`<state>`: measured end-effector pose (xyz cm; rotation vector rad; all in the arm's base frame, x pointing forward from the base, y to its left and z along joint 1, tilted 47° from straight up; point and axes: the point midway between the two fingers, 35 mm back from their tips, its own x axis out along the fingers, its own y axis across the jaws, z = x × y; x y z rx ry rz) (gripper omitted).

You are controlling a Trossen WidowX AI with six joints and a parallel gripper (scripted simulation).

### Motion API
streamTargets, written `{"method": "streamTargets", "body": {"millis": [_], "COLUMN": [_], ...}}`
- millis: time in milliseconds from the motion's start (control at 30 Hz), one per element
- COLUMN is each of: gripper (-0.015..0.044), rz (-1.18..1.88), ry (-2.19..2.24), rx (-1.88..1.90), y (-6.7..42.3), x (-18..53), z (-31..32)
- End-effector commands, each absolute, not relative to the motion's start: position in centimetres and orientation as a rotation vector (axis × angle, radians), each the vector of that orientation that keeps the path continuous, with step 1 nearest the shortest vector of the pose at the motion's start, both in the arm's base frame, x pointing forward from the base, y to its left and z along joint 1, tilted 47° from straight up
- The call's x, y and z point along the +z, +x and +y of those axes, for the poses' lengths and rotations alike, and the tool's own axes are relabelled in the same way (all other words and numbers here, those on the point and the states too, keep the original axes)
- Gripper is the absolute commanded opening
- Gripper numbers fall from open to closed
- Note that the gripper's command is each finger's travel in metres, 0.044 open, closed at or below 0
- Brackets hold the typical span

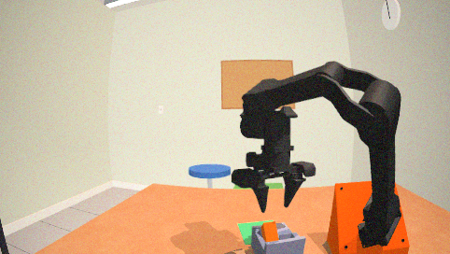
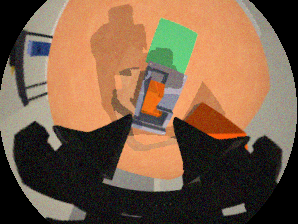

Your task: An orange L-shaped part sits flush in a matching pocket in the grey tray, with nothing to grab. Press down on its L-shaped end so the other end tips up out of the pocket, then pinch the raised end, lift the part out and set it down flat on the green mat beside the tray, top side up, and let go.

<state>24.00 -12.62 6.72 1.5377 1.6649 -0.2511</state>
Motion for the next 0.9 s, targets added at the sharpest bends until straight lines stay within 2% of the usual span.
{"method": "streamTargets", "body": {"millis": [0,867], "gripper": [0.0280,0.0280], "rz": [1.665,1.664], "ry": [1.708,1.709], "rx": [-0.487,-0.486], "y": [24.6,25.1], "x": [6.0,3.3], "z": [-14.0,-11.3]}}
